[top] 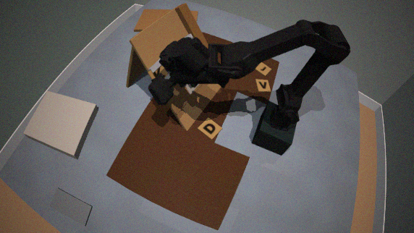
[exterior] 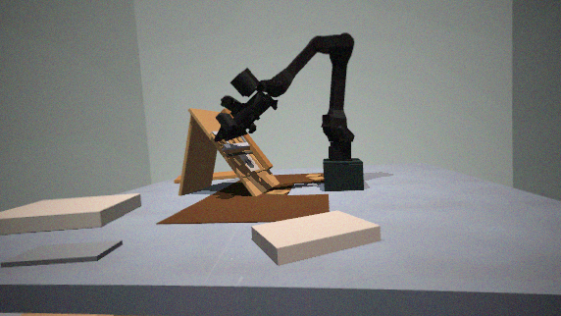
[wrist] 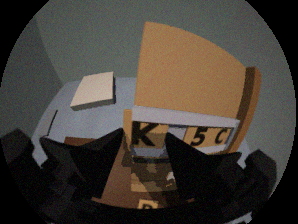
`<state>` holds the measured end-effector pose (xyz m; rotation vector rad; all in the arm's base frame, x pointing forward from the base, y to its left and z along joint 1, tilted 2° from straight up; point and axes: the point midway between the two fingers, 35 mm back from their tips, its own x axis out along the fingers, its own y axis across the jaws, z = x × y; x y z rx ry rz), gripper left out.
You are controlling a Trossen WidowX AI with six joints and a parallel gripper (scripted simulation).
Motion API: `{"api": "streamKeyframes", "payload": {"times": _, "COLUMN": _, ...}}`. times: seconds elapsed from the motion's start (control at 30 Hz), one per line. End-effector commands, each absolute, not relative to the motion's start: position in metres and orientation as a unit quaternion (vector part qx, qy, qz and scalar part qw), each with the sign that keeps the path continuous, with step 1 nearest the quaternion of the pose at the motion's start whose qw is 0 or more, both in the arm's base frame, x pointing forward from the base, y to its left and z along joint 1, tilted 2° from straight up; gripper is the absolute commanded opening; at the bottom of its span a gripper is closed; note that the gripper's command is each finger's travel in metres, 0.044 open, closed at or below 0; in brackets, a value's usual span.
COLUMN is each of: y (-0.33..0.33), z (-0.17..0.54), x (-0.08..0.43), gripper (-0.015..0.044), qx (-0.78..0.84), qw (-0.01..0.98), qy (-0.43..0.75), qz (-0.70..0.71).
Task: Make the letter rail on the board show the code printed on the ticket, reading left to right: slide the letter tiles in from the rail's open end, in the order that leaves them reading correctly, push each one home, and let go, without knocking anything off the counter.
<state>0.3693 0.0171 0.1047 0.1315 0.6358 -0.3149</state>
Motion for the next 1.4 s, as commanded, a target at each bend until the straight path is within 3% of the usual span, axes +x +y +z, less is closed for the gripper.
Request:
{"api": "streamKeyframes", "payload": {"times": 0.0, "y": 0.016, "z": 0.104, "x": 0.369, "gripper": 0.0000, "qx": 0.062, "qw": 0.936, "qy": 0.312, "qz": -0.152}}
{"api": "streamKeyframes", "payload": {"times": 1.13, "y": -0.003, "z": 0.103, "x": 0.362, "gripper": 0.0000, "qx": 0.061, "qw": 0.936, "qy": 0.312, "qz": -0.152}}
{"api": "streamKeyframes", "payload": {"times": 1.37, "y": -0.002, "z": 0.105, "x": 0.363, "gripper": 0.0184, "qx": 0.064, "qw": 0.936, "qy": 0.310, "qz": -0.154}}
